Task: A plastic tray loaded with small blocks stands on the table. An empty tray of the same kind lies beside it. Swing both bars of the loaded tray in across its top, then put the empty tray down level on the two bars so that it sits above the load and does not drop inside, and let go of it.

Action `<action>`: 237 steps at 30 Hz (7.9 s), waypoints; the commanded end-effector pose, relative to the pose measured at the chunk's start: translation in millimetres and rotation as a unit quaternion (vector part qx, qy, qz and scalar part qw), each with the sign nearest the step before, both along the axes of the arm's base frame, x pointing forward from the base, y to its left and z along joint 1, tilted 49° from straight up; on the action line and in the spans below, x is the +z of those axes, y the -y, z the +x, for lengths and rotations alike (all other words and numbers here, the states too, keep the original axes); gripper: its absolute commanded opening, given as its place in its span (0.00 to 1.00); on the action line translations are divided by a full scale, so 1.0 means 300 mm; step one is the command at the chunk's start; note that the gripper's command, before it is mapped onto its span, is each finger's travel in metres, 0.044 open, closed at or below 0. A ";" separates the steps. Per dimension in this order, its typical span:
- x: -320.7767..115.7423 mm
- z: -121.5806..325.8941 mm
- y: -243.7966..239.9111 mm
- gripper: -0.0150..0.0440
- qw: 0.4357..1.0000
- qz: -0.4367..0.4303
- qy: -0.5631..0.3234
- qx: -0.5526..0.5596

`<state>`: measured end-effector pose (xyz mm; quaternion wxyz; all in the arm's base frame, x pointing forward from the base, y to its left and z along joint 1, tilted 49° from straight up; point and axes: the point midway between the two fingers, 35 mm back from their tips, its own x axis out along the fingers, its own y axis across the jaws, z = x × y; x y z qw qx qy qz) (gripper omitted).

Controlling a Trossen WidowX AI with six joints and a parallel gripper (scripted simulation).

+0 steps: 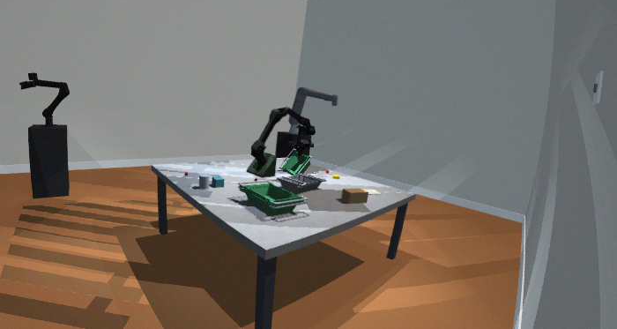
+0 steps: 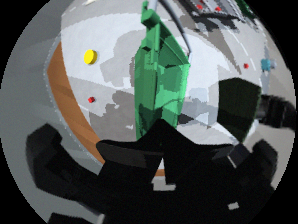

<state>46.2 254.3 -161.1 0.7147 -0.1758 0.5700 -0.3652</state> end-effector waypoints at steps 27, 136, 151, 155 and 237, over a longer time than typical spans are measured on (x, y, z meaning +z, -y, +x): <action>-0.003 0.022 -0.145 0.25 1.000 -0.001 0.000 0.003; -0.202 0.012 0.341 1.00 1.000 -0.004 0.001 0.003; -0.202 0.012 0.341 0.75 1.000 -0.004 0.001 0.003; -0.202 0.012 0.341 0.65 1.000 -0.004 0.001 0.003; -0.002 -0.005 -0.081 0.25 1.000 -0.001 0.000 0.003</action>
